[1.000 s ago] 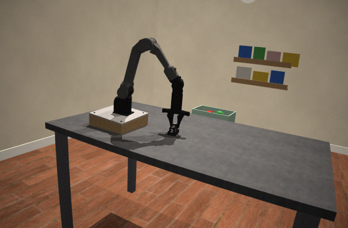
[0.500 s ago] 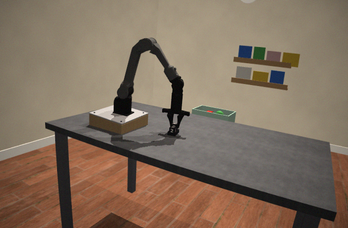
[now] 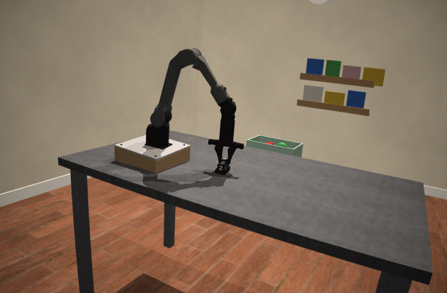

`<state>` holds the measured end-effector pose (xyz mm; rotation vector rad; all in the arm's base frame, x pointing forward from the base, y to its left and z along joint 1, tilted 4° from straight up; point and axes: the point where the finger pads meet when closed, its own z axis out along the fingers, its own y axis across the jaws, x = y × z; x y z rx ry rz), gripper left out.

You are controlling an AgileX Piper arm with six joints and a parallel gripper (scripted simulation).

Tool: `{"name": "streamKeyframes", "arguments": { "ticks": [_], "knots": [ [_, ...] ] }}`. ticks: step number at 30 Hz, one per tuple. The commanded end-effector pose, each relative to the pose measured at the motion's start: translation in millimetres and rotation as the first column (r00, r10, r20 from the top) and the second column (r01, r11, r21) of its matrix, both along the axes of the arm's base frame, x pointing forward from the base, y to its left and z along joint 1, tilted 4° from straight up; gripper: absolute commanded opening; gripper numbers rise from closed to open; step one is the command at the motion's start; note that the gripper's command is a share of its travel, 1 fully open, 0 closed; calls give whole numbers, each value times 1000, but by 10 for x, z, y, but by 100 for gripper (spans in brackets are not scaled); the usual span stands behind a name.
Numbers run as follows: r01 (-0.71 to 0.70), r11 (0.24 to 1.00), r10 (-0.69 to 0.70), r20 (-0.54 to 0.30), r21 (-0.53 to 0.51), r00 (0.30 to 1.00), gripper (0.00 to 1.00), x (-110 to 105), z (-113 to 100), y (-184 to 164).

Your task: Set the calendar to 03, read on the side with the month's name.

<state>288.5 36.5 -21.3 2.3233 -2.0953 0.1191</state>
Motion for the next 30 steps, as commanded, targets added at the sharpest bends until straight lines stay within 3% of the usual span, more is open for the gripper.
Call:
{"name": "streamKeyframes", "arguments": {
  "ticks": [1, 30],
  "knots": [
    [0, 1000, 0, 0, -1, 1000, 34, -3, -3, -5],
    [0, 1000, 0, 0, -1, 1000, 34, 2, -99, -10]
  ]
}}
